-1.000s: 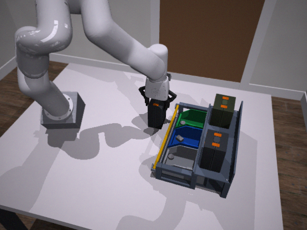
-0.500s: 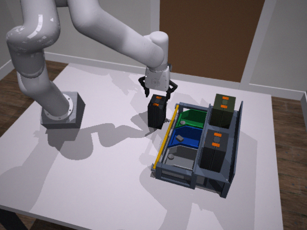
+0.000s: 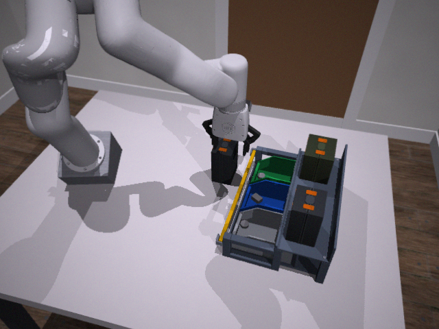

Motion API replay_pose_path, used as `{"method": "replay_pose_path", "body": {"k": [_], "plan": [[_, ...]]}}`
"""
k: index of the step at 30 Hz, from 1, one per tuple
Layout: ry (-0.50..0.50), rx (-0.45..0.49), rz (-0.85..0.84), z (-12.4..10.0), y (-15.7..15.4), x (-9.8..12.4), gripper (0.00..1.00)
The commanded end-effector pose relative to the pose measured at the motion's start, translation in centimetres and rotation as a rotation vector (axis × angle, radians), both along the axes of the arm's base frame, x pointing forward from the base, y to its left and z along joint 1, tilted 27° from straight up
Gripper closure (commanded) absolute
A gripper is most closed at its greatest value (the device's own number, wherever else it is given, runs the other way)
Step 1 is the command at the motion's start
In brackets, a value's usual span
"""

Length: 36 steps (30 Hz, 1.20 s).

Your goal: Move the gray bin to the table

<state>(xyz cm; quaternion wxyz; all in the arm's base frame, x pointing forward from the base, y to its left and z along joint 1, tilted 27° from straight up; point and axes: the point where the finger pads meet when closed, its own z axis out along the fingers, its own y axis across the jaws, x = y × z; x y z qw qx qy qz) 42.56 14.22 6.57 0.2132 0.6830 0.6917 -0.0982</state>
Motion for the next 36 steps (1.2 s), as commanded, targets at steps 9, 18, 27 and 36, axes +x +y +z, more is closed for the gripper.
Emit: {"method": "replay_pose_path", "body": {"k": [9, 18, 27, 36], "plan": [[-0.004, 0.002, 0.001, 2.5, -3.8, 3.2, 0.0], [-0.004, 0.002, 0.001, 2.5, -3.8, 3.2, 0.0], [-0.004, 0.002, 0.001, 4.9, -7.6, 6.1, 0.0], [-0.004, 0.002, 0.001, 4.8, -7.4, 6.0, 0.0]]}}
